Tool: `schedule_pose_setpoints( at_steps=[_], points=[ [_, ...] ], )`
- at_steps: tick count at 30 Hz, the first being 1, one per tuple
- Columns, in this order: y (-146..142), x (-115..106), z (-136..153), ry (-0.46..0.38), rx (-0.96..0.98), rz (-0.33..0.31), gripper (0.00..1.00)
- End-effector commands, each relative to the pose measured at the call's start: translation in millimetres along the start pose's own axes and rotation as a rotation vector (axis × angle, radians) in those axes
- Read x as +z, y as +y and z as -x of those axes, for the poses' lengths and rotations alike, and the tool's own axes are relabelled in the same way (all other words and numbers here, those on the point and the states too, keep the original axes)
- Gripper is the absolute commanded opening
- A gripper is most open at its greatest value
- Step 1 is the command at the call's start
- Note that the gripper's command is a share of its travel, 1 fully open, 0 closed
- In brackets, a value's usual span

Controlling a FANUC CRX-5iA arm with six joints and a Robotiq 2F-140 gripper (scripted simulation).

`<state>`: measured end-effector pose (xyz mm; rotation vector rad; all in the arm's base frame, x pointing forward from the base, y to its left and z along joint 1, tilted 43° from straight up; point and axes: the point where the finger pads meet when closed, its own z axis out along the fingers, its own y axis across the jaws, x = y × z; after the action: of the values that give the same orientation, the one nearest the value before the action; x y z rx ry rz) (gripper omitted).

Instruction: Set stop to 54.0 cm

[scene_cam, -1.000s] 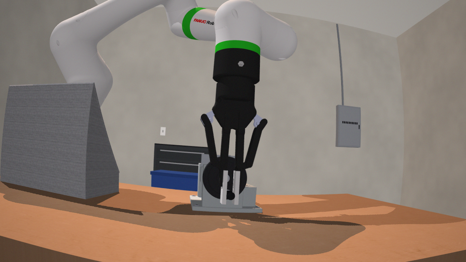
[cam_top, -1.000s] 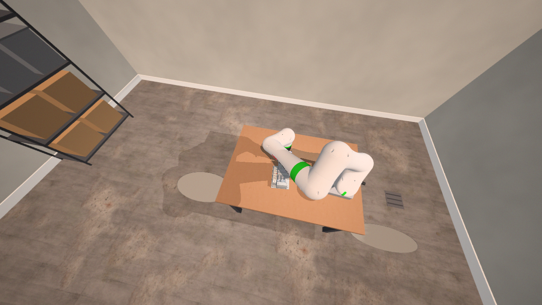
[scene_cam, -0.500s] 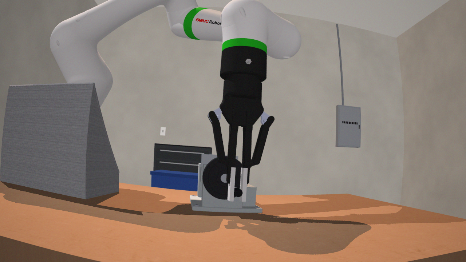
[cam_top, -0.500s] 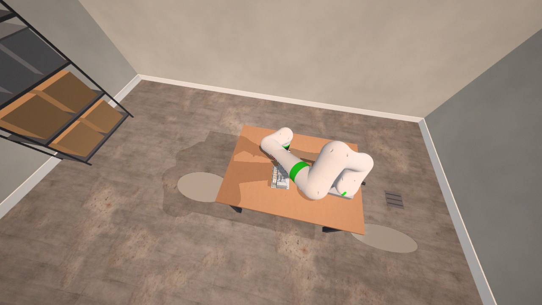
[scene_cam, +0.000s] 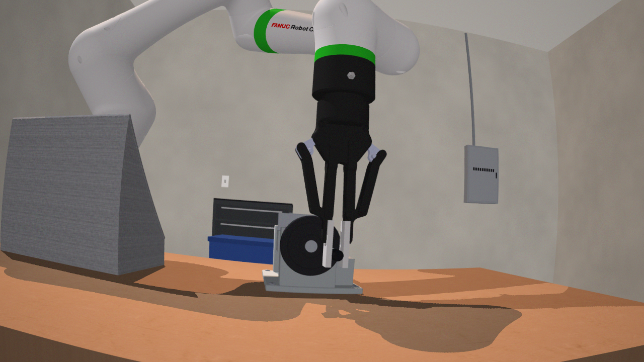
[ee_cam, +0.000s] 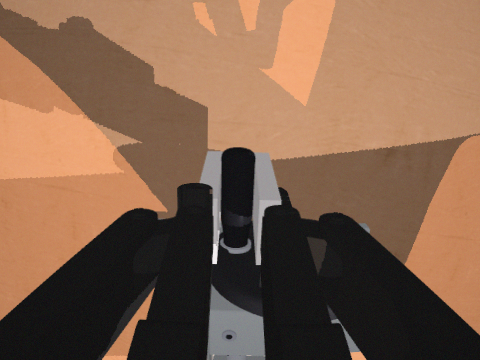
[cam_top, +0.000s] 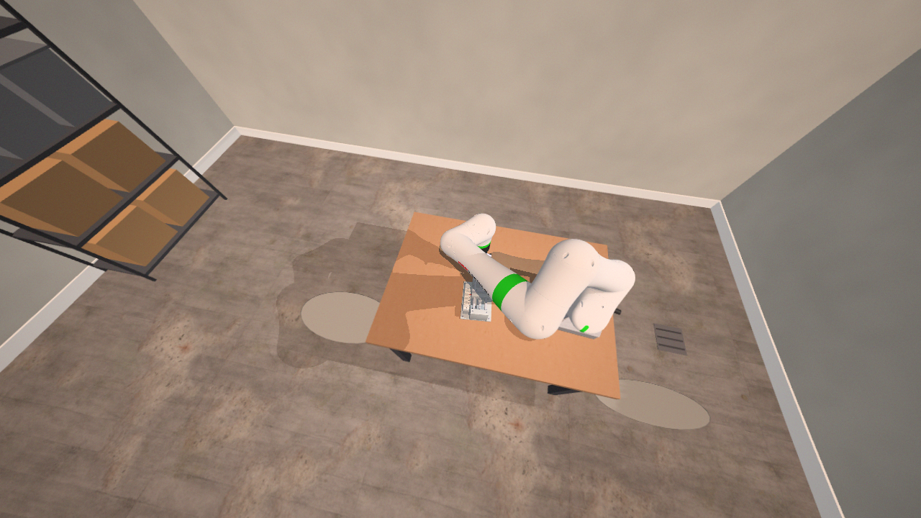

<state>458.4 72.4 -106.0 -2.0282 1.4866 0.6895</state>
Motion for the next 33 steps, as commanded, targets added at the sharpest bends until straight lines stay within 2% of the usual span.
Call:
schedule_pose_setpoints(
  at_steps=[1, 12, 33],
  points=[
    [-1.0, -5.0, -0.2, 0.000, 0.000, 0.000, 0.04],
    [1.3, -21.6, -0.2, 0.000, 0.000, 0.000, 0.04],
    [14.8, -36.6, -0.2, 0.000, 0.000, 0.000, 0.04]
  ],
)
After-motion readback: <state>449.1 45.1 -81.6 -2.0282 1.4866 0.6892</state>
